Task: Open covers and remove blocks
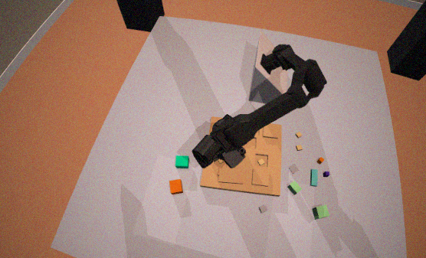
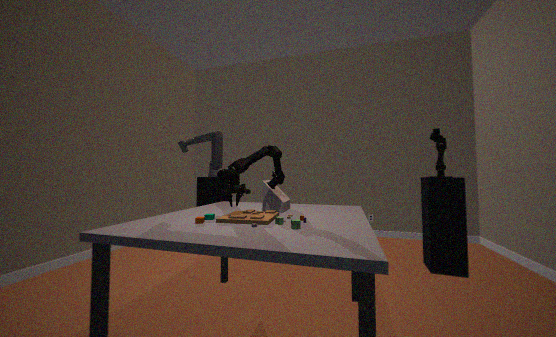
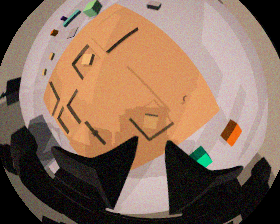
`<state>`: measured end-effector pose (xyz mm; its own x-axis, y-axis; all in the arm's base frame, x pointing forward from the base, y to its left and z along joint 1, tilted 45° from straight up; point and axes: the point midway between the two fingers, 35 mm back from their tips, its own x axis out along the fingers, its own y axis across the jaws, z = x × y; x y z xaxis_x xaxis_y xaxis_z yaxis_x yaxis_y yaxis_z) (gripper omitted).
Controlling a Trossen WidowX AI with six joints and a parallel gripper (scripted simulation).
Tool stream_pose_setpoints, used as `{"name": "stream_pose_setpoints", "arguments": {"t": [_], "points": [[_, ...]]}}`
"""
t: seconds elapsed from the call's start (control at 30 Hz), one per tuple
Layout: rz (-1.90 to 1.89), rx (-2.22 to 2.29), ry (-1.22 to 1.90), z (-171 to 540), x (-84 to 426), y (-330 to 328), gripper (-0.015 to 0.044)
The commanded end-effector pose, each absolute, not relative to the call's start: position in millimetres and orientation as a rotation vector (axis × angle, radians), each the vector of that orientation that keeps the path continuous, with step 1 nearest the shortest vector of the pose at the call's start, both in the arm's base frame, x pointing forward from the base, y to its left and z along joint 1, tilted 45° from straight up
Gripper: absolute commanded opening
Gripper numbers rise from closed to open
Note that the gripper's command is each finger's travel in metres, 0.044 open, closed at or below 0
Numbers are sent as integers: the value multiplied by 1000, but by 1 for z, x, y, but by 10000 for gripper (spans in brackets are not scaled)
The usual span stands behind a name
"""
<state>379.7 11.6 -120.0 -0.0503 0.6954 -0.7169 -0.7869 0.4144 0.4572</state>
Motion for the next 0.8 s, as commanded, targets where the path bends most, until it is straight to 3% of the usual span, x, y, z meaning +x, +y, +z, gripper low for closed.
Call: {"name": "stream_pose_setpoints", "arguments": {"t": [0.0,0.77], "points": [[1211,-102,1092,-129,377,21,144],[1212,-101,1091,-140,375,33,144]]}}
